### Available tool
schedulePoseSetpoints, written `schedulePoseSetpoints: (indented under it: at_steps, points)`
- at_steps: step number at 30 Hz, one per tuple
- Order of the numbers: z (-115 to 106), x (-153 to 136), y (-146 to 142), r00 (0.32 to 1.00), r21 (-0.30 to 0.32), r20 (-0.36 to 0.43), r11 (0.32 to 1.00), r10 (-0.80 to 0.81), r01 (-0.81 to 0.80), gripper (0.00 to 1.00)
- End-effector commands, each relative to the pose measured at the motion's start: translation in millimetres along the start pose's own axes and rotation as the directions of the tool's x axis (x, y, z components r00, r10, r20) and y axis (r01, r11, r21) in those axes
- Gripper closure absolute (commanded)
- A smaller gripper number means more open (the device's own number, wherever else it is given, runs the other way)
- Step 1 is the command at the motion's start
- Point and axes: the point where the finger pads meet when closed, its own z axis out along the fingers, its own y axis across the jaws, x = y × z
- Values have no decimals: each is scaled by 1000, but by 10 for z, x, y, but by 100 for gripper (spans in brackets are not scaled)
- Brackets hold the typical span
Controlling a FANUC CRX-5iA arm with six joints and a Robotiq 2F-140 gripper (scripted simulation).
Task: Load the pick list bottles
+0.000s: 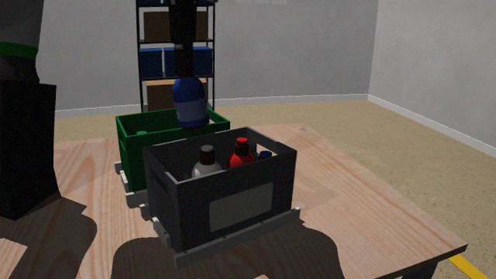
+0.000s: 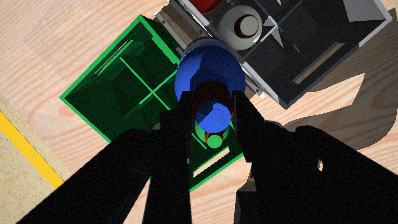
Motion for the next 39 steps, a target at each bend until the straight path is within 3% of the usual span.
schedulePoseSetpoints:
  at_steps: [1,39]
  points:
    - [-9,-31,-35,1000,0,-2,1000,0,0,90]
    - [-8,-486,-450,1000,0,-2,1000,0,0,90]
